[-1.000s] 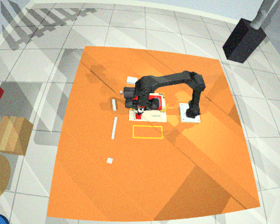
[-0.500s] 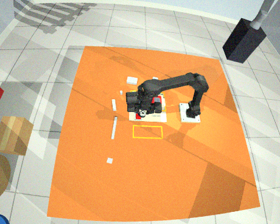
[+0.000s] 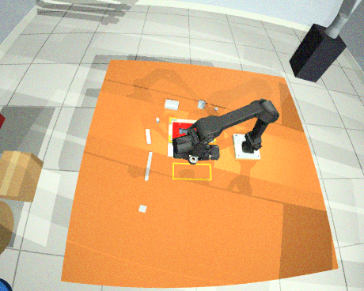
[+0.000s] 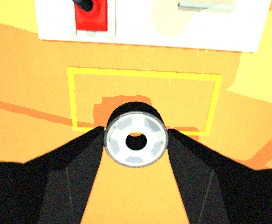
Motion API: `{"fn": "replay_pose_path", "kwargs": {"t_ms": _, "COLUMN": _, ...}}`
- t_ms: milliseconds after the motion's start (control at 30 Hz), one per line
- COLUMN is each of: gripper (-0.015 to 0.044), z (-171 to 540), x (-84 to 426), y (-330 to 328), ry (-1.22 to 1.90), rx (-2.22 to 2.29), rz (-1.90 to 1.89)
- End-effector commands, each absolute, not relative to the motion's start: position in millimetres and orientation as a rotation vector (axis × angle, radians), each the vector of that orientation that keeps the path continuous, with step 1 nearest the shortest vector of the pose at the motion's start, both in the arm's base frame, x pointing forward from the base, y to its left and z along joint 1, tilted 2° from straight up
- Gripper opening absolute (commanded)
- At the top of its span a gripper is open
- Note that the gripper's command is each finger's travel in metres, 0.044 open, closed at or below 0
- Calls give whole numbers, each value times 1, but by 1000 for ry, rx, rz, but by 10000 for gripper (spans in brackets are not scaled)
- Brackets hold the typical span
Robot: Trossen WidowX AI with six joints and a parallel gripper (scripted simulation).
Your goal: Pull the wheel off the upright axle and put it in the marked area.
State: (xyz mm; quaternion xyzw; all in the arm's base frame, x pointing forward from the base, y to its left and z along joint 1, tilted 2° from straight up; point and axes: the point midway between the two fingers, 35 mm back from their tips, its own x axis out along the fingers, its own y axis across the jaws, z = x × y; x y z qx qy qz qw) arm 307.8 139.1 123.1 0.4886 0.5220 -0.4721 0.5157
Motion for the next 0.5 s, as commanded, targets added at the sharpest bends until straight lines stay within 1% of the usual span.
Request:
{"fn": "replay_pose_path", "kwargs": {"t_ms": 0, "gripper": 0, "z": 124, "x": 294, "y": 152, "ry": 1260, "rx": 1179, "rz": -1137}}
{"fn": "replay_pose_path", "kwargs": {"t_ms": 467, "gripper": 0, "z": 103, "x": 294, "y": 154, "ry": 1260, "rx": 1179, "rz": -1137}}
